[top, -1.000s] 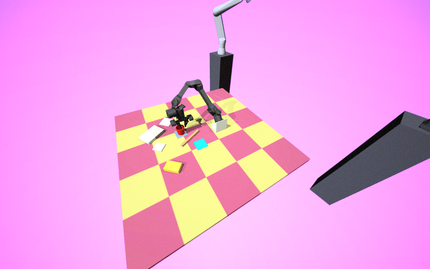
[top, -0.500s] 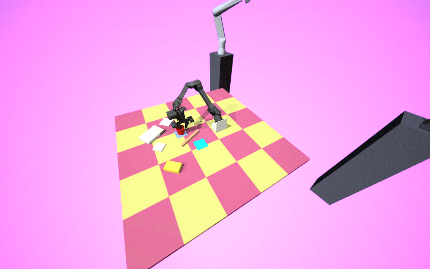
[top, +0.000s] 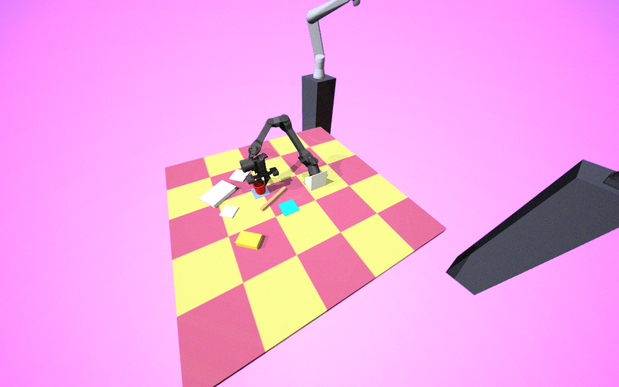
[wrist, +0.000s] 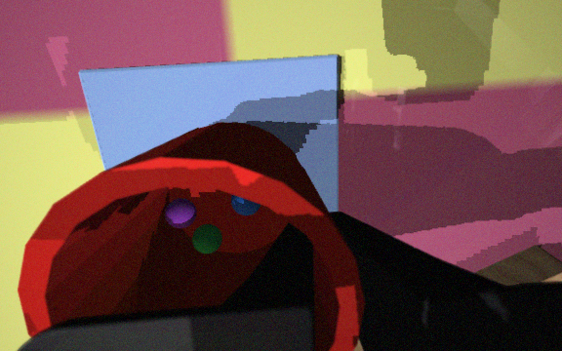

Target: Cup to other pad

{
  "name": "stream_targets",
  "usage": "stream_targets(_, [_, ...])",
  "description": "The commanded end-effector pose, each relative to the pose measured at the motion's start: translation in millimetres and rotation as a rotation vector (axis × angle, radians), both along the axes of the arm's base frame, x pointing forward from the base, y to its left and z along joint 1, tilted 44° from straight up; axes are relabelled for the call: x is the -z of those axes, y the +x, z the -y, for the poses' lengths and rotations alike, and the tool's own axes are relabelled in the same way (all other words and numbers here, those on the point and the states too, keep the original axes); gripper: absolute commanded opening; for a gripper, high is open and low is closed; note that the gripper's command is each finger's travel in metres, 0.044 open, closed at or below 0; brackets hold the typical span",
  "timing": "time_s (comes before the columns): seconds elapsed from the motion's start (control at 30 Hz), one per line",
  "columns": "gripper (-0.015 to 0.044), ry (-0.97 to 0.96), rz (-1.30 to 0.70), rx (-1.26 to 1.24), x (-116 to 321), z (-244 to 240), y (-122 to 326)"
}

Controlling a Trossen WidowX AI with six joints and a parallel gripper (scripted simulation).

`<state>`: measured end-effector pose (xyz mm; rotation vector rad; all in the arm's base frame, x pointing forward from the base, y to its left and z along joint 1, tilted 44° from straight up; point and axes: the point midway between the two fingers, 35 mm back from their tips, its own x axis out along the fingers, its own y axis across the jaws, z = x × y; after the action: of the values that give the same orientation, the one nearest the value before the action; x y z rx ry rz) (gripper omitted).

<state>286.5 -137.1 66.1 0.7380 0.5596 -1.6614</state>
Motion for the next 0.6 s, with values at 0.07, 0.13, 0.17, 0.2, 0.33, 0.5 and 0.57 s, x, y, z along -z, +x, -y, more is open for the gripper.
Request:
stream_targets(0.07, [0.0,0.0,-0.001,0.001,-3.6,-3.2,1.0])
stream_targets(0.13, [0.0,0.0,-0.003,0.001,-7.5,-7.3,2.0])
stream_targets(0.17, [0.0,0.0,-0.003,0.0,-9.9,-9.8,2.4])
stream_targets(0.2, [0.0,0.0,-0.004,0.0,-12.3,-12.3,2.8])
stream_targets(0.33, [0.0,-0.001,-0.007,-0.001,-22.5,-22.9,3.7])
stream_targets(0.5, [0.0,-0.003,-0.011,-0.002,-31.3,-31.9,3.6])
stream_targets(0.57, [0.0,-0.003,-0.011,-0.002,-31.3,-32.1,3.6])
